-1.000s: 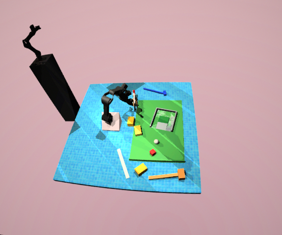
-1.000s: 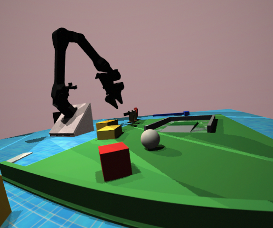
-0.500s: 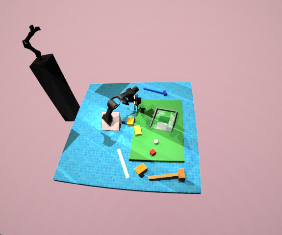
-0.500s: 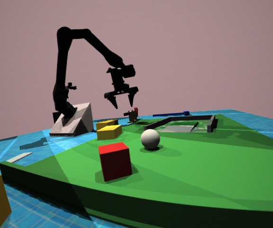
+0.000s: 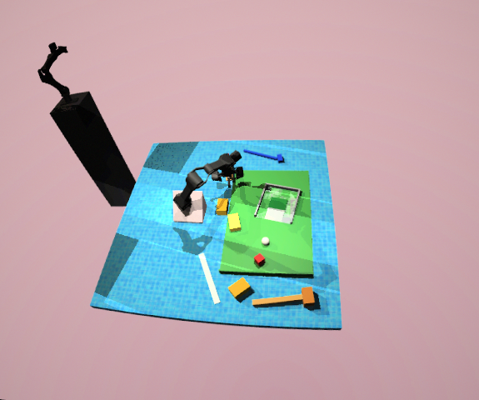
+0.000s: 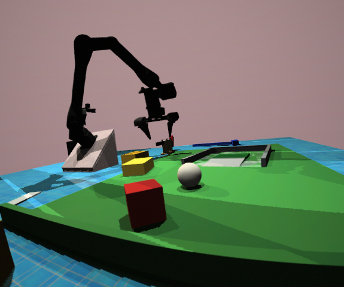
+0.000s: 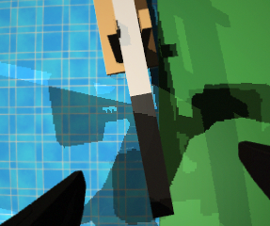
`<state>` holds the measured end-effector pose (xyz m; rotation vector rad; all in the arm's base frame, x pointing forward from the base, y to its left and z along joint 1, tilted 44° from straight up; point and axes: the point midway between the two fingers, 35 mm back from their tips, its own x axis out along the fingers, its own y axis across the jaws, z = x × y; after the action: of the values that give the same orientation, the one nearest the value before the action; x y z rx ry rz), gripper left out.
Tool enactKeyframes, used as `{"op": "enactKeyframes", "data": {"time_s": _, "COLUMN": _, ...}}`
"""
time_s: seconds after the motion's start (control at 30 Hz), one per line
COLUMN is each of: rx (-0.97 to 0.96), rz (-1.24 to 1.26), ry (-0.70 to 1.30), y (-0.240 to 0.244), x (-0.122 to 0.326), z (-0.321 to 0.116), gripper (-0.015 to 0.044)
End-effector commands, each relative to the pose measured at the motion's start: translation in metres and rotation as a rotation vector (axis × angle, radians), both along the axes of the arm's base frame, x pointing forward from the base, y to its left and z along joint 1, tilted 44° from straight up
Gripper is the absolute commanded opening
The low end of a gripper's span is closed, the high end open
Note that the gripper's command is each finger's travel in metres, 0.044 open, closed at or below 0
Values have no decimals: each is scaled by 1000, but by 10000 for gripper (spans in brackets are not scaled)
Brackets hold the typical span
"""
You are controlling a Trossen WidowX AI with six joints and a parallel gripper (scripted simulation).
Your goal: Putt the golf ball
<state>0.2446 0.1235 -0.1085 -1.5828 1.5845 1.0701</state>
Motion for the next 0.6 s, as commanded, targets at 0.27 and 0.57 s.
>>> {"op": "enactKeyframes", "data": {"time_s": 0.27, "rx": -12, "rz": 8, "ry": 11, "y": -22, "x": -4, "z": -24, "gripper": 440}}
{"op": "enactKeyframes", "data": {"time_s": 0.57, "rx": -12, "rz": 8, "ry": 11, "y": -27, "x": -5, "z": -29, "gripper": 440}}
